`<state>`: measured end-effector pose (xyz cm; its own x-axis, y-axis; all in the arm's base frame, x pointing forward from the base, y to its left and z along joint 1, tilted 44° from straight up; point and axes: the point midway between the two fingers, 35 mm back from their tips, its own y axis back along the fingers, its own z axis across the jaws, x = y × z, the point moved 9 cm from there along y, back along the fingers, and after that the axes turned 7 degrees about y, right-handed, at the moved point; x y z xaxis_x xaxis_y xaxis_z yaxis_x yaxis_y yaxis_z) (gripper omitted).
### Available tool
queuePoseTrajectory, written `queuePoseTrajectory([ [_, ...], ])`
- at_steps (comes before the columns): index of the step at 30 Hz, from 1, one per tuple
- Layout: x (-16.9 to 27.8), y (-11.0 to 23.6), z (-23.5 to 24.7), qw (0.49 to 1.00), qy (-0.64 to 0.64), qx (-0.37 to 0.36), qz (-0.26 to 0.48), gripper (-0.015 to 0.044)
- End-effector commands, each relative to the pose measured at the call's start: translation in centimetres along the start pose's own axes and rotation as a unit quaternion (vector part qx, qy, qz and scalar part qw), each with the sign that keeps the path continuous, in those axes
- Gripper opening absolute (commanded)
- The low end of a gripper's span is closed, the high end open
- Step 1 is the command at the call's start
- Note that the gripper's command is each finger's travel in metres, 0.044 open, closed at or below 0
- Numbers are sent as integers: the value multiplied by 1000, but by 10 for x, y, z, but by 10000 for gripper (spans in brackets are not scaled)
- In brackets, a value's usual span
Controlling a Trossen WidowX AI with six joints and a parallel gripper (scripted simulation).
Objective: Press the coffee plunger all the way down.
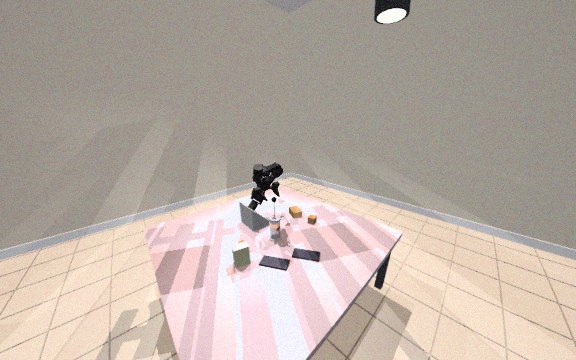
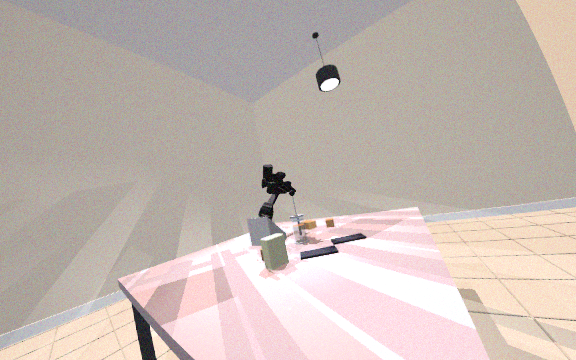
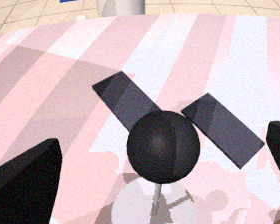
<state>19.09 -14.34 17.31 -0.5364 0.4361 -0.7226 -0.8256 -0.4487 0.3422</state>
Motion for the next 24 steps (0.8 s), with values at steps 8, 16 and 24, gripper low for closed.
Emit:
queuePoseTrajectory([
  [8, 1, -10, 2, 1000, -3, -1, -2, 361],
  [16, 1, -10, 2, 1000, -3, -1, -2, 151],
  [24, 1, -10, 2, 1000, -3, -1, -2, 128],
])
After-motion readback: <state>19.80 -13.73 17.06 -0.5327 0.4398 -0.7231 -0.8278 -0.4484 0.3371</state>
